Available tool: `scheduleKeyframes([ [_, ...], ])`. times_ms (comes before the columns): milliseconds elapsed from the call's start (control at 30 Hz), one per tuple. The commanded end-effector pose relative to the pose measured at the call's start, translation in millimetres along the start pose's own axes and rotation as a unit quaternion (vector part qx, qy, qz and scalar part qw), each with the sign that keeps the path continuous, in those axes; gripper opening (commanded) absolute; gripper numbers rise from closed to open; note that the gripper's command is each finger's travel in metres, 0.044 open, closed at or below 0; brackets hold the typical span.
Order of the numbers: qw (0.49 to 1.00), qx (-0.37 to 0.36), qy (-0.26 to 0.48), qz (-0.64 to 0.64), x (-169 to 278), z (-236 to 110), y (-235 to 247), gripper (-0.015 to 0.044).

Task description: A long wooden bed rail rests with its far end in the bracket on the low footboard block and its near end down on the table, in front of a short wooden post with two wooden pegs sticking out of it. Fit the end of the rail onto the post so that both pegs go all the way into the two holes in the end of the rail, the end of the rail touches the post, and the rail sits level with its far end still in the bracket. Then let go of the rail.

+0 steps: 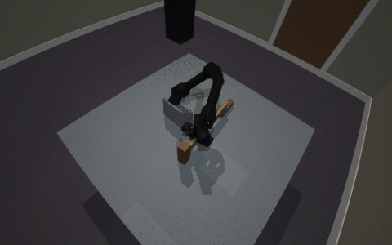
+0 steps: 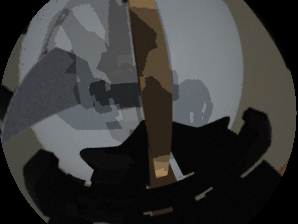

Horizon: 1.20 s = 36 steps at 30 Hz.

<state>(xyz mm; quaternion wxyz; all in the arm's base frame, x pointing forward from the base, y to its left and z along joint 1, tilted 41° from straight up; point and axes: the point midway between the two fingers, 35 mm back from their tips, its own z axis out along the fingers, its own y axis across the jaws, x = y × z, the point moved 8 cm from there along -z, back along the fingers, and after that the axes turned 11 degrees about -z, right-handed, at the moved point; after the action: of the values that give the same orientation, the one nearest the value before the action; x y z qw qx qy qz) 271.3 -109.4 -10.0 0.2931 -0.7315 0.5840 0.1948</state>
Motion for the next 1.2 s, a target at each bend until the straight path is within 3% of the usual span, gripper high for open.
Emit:
scheduleKeyframes([
  [0,1.0,0.003,0.004,-0.001,3.8,-3.1,-0.6,0.0],
  [1167,1.0,0.003,0.004,-0.001,13.9,-3.3,1.3,0.0],
])
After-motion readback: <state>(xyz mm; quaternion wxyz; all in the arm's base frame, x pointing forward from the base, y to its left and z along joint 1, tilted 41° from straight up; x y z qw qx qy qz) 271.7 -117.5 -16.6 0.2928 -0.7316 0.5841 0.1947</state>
